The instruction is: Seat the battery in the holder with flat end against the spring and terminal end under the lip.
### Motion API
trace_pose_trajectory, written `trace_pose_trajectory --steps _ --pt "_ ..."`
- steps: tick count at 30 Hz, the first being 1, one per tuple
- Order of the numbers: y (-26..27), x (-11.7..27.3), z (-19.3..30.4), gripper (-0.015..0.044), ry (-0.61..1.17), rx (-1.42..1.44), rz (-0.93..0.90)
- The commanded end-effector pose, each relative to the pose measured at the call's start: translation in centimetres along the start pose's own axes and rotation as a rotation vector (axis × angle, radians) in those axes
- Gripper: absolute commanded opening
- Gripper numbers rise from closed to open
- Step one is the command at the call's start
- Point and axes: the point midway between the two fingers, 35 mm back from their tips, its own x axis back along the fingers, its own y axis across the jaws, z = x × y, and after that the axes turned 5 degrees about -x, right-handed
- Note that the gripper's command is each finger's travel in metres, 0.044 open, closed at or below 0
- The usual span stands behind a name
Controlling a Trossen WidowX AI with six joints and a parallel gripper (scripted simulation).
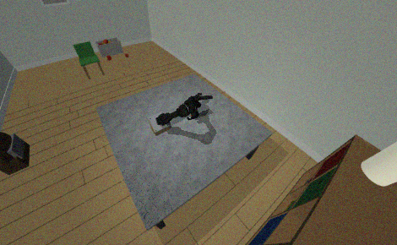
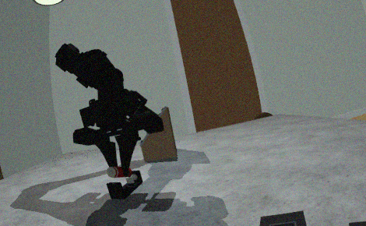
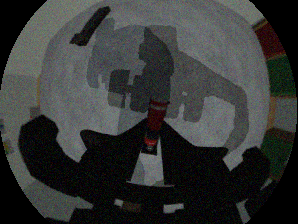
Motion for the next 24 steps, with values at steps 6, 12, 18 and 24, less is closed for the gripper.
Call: trace_pose_trajectory --steps 6,12,18,24 --pt "0.06 -0.36 0.15 0.0062 -0.052 0.002 -0.009" --pt "0.11 -0.62 0.33 0.0062 -0.084 0.004 -0.016" --pt "0.10 -0.81 0.52 0.0062 -0.116 0.007 -0.021" --pt "0.05 -0.96 0.71 0.0062 -0.149 0.009 -0.025"
